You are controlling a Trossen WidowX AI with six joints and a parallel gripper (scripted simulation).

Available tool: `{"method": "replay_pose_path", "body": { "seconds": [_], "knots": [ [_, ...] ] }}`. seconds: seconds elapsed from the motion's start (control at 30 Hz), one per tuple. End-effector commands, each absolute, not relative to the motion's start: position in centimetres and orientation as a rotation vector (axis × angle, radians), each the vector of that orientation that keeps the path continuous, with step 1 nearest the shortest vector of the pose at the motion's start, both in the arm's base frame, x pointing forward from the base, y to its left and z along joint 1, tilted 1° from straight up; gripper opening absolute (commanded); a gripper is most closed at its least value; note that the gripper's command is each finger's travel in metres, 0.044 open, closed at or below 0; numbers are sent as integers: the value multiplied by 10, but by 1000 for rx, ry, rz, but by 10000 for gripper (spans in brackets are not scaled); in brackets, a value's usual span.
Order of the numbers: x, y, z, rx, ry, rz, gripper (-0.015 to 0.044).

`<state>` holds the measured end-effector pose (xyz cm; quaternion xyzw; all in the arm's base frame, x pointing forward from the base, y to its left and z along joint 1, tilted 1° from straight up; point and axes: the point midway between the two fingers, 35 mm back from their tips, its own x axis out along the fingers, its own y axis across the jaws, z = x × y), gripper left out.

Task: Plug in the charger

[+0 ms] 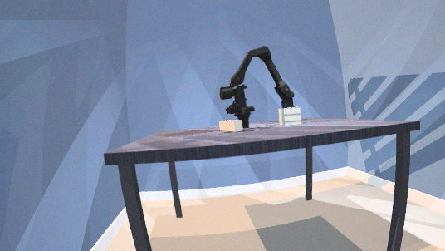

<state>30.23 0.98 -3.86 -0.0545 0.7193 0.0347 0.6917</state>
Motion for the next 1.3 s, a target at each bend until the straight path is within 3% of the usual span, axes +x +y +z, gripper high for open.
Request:
{"method": "replay_pose_path", "body": {
  "seconds": [0.0, 1.27],
  "knots": [
    [303, 9, -38, -129, 1607, 79, 0],
    [311, 10, -38, -129, 1607, 79, 0]
  ]
}}
